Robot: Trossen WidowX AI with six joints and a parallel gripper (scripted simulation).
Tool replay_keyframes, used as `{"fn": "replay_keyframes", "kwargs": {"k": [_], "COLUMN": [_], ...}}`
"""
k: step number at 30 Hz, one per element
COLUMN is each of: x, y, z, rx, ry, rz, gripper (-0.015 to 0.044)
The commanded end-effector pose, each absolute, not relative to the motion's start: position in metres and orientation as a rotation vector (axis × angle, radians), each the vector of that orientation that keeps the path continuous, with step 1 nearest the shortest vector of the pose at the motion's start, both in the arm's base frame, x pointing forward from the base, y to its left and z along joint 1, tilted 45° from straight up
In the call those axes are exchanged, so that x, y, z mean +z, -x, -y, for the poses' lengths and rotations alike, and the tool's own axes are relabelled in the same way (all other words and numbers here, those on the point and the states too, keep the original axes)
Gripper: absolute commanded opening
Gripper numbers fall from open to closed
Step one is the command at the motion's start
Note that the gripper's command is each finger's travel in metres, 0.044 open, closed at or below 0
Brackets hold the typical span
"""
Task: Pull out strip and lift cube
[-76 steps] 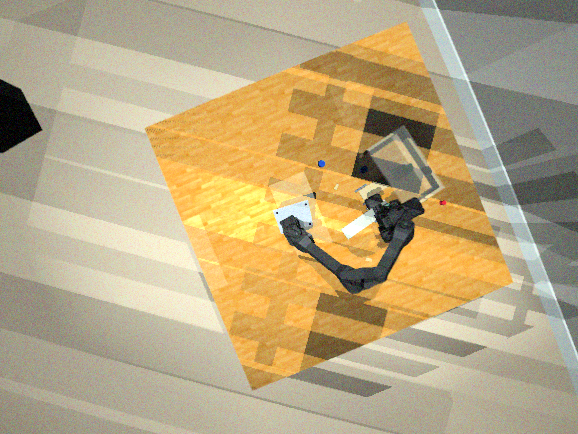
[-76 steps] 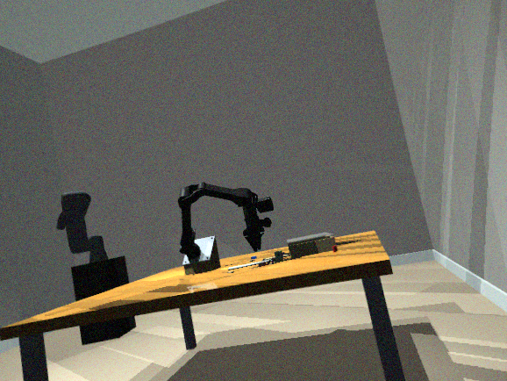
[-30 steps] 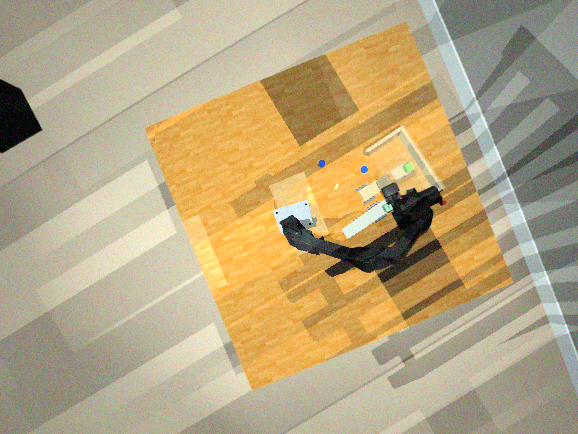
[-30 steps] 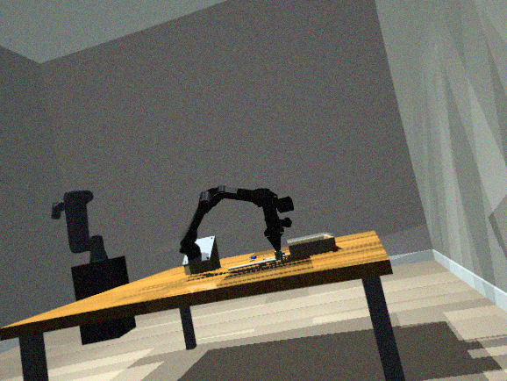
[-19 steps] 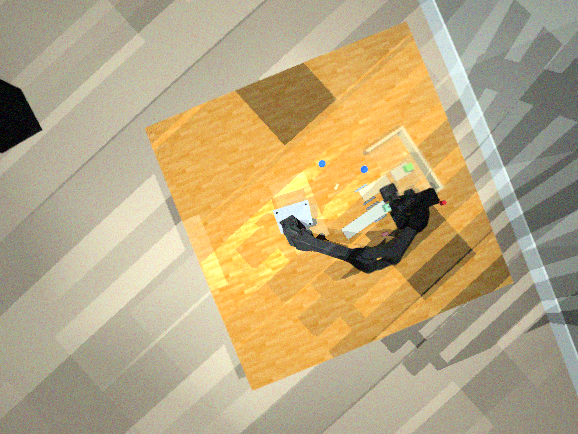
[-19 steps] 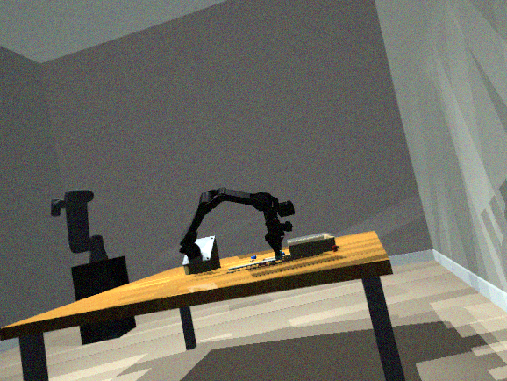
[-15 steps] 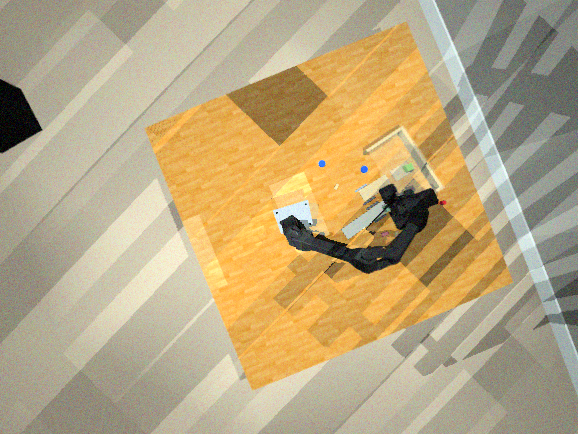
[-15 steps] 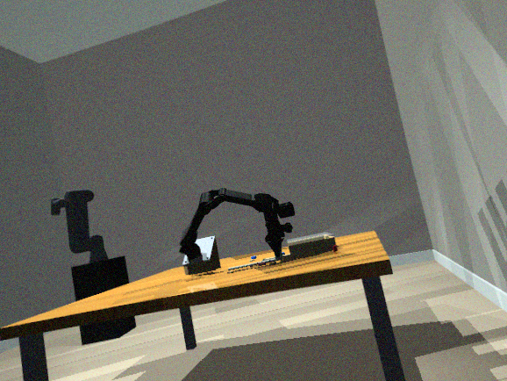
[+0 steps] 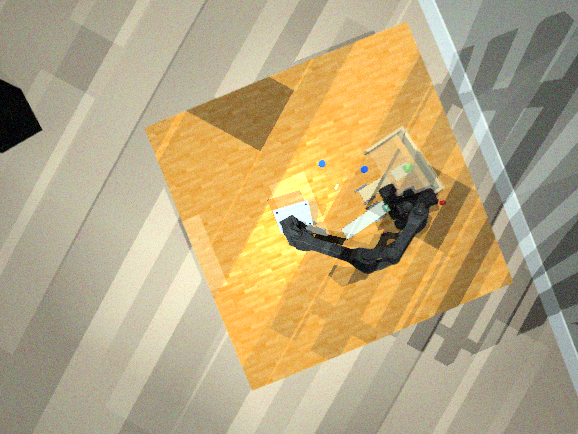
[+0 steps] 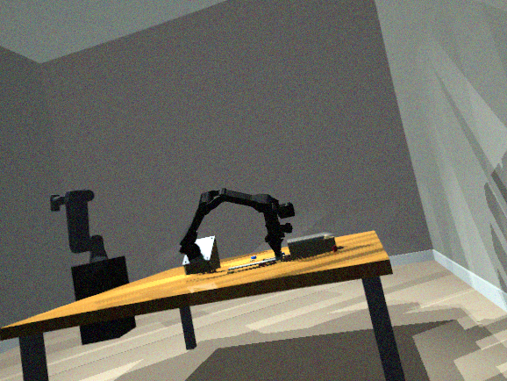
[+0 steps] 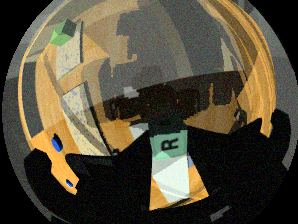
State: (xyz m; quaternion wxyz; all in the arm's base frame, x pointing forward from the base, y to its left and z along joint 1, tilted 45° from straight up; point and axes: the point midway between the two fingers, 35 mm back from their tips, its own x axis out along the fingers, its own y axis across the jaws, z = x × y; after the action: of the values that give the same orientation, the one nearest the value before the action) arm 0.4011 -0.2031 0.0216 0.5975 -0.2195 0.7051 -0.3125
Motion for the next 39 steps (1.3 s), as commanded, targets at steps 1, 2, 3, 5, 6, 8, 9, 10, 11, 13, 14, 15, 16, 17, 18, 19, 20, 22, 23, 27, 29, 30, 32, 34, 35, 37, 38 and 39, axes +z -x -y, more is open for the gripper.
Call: {"fn": "replay_keyframes", "kwargs": {"k": [1,2,3,5,6,8,9,10,11,13,14,15,16,17,18,19,20,22,23,27,29,30,32,34,35,37,38,39], "x": [0.022,0.022,0.023,0.026,0.027,0.03,0.032,0.033,0.035,0.038,0.039,0.04,0.041,0.043,0.043,0.043,0.043,0.043,0.043,0.042,0.041,0.041,0.04,0.039,0.038,0.038,0.037,0.037], "y": [-0.401,-0.401,-0.399,-0.394,-0.392,-0.386,-0.383,-0.38,-0.377,-0.37,-0.367,-0.363,-0.36,-0.357,-0.355,-0.355,-0.355,-0.354,-0.353,-0.342,-0.336,-0.332,-0.326,-0.32,-0.316,-0.31,-0.306,-0.303], "z": [0.203,0.203,0.201,0.194,0.19,0.183,0.179,0.175,0.172,0.165,0.162,0.158,0.155,0.152,0.151,0.15,0.15,0.15,0.149,0.143,0.14,0.139,0.136,0.133,0.132,0.129,0.128,0.126], "rx": [-0.726,-0.726,-0.725,-0.724,-0.724,-0.723,-0.722,-0.722,-0.722,-0.721,-0.721,-0.721,-0.721,-0.721,-0.721,-0.721,-0.721,-0.721,-0.721,-0.72,-0.72,-0.72,-0.719,-0.719,-0.719,-0.719,-0.719,-0.719], "ry": [0.509,0.509,0.509,0.509,0.509,0.51,0.51,0.51,0.511,0.511,0.512,0.513,0.513,0.514,0.514,0.514,0.514,0.514,0.514,0.514,0.514,0.514,0.514,0.514,0.514,0.514,0.514,0.514], "rz": [-1.636,-1.636,-1.636,-1.638,-1.638,-1.64,-1.64,-1.641,-1.641,-1.643,-1.643,-1.644,-1.645,-1.645,-1.646,-1.646,-1.646,-1.646,-1.646,-1.646,-1.647,-1.647,-1.647,-1.648,-1.648,-1.648,-1.648,-1.648], "gripper": [0.0046,0.002,0.0,0.0,0.0,0.0,0.0,0.0,0.0,0.0,0.0,0.0,0.0,0.0,0.0,0.0,0.0,0.0,0.0,0.0,0.0,0.0,0.0,0.0,0.0,0.0,0.0,0.0]}}
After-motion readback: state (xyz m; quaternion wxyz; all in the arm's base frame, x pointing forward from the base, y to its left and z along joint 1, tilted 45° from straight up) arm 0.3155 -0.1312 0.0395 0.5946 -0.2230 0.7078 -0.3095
